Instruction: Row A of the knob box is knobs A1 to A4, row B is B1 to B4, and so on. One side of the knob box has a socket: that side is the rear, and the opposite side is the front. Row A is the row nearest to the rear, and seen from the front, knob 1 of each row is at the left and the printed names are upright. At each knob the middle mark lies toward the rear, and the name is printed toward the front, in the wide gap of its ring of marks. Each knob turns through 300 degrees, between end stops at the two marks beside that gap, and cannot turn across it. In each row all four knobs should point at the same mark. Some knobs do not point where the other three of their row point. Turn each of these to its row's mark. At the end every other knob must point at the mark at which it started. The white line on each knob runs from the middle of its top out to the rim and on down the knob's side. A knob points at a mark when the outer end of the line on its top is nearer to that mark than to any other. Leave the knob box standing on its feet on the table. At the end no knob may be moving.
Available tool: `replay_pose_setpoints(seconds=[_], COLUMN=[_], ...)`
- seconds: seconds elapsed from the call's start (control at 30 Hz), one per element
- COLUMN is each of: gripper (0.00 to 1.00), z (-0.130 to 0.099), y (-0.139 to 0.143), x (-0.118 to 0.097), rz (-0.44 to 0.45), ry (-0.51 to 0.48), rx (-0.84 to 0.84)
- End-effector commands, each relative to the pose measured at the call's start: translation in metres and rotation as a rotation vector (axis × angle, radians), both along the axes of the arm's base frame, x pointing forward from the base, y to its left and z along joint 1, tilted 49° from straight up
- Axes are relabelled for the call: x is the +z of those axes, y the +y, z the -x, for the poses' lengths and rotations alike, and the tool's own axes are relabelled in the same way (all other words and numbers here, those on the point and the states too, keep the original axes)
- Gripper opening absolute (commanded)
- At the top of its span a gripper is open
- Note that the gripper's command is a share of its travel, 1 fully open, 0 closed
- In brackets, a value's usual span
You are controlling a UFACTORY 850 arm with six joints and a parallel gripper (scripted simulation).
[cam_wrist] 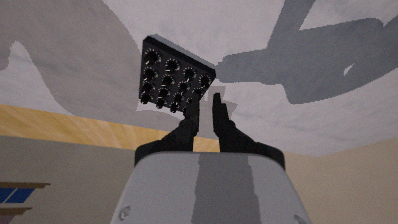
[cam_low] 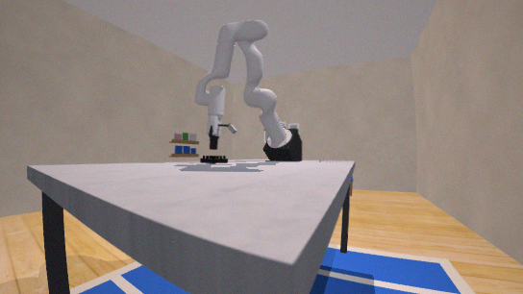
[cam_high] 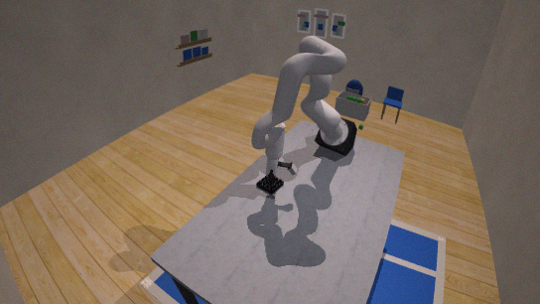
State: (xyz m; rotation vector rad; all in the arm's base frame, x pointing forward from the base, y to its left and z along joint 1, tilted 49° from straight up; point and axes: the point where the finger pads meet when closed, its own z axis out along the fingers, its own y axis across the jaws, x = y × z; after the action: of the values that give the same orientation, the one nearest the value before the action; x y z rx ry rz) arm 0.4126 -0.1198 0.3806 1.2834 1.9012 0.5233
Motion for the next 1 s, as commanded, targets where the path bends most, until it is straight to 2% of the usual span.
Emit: replay_pose_setpoints(seconds=[0.0, 0.2, 0.27, 0.3, 0.77, 0.83, 0.87, 0.97], gripper=[0.19, 0.19, 0.19, 0.19, 0.19, 0.19, 0.19, 0.19], z=[0.0005, 0.0012, 0.0012, 0.0015, 0.003, 0.003, 0.0033, 0.0036], y=[-0.0001, 0.0, 0.0, 0.0, 0.0001, 0.0001, 0.0001, 0.0001], x=[0.0013, 0.0018, 0.0018, 0.0021, 0.0032, 0.0032, 0.0034, 0.0036], rz=[-0.13, -0.242, -0.242, -0.297, -0.547, -0.547, -0.601, -0.647], ry=[0.024, 0.013, 0.013, 0.008, -0.016, -0.016, -0.022, -0.026], rx=[-0.082, -0.175, -0.175, -0.22, -0.427, -0.427, -0.472, -0.51])
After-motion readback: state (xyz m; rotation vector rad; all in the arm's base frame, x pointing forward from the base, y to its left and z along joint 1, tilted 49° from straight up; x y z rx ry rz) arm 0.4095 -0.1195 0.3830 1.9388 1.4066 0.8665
